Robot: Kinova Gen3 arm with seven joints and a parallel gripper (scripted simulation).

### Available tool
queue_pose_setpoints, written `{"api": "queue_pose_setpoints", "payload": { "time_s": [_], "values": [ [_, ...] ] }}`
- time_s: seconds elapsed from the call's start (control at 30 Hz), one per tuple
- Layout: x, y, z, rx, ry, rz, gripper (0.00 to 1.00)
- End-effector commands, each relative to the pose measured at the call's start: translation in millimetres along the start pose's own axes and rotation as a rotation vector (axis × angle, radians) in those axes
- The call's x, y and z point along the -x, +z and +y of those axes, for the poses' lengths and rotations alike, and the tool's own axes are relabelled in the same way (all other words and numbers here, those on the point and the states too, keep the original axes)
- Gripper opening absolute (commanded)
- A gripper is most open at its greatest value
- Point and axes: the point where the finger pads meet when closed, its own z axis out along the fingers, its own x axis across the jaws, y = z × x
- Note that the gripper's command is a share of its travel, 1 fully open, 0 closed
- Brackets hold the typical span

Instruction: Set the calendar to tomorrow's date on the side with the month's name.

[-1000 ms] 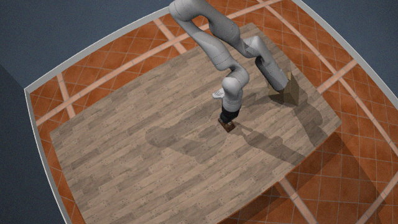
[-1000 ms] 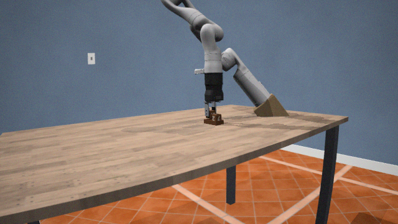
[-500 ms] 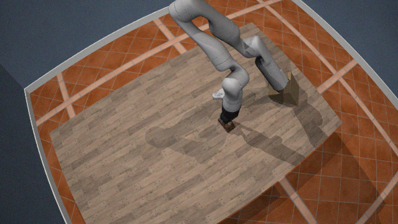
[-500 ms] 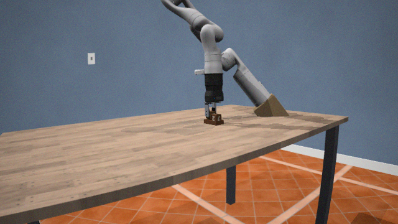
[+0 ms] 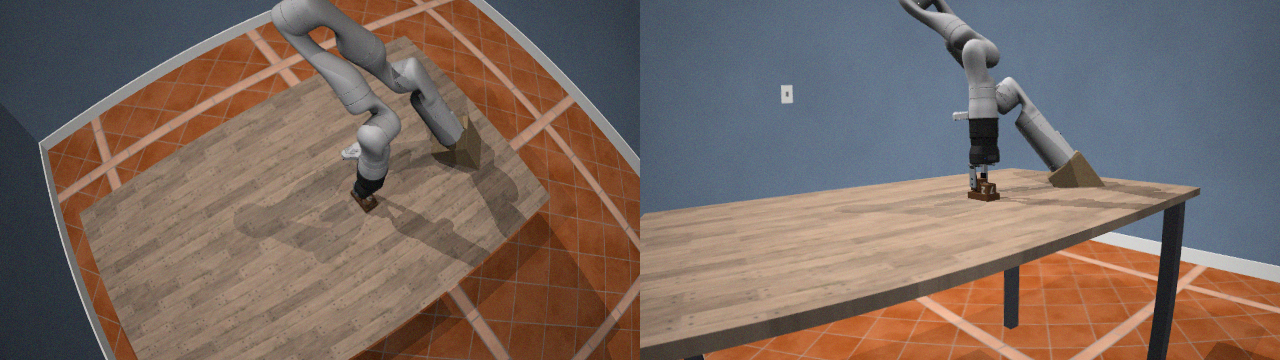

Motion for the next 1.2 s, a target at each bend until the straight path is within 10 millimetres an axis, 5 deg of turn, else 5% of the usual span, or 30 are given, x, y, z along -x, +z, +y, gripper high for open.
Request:
{"api": "queue_pose_setpoints", "payload": {
  "time_s": [0.0,1.17],
  "values": [
    [0.2,-0.3,0.3,0.001,0.000,-0.001,0.60],
    [0.3,9.4,0.3,0.001,0.000,-0.001,0.60]
  ]
}}
